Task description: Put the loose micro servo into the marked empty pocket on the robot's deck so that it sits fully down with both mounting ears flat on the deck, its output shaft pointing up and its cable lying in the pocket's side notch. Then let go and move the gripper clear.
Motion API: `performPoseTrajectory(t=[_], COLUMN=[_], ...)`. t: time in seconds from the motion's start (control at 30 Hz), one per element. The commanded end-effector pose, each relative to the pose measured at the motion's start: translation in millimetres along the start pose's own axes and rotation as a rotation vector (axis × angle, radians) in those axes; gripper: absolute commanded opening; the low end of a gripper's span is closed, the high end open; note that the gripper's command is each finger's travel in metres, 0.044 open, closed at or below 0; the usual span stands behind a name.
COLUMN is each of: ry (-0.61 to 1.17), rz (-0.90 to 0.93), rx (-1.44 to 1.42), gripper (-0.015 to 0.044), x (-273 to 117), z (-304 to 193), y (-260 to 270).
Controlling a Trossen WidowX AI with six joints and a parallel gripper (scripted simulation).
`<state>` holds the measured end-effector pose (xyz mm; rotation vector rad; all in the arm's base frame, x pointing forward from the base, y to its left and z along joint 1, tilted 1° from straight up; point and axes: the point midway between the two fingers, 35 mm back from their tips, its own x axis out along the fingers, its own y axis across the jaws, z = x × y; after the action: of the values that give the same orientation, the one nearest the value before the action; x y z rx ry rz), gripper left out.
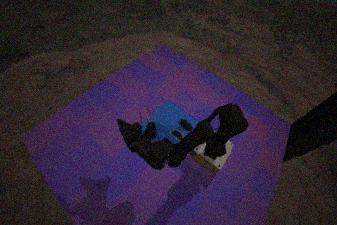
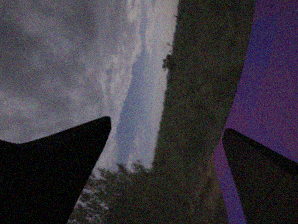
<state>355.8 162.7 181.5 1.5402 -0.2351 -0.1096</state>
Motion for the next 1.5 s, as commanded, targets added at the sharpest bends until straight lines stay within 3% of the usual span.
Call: performPoseTrajectory(t=[0.0, 0.77, 1.47], ry=[0.000, 0.094, 0.296], rz=[-0.001, -0.128, -0.251], rx=[-0.005, -0.726, -1.415], gripper=[0.0426, 0.0440, 0.0440], x=[0, 35, 61], z=[0, -3, 8], y=[0, -26, -57])
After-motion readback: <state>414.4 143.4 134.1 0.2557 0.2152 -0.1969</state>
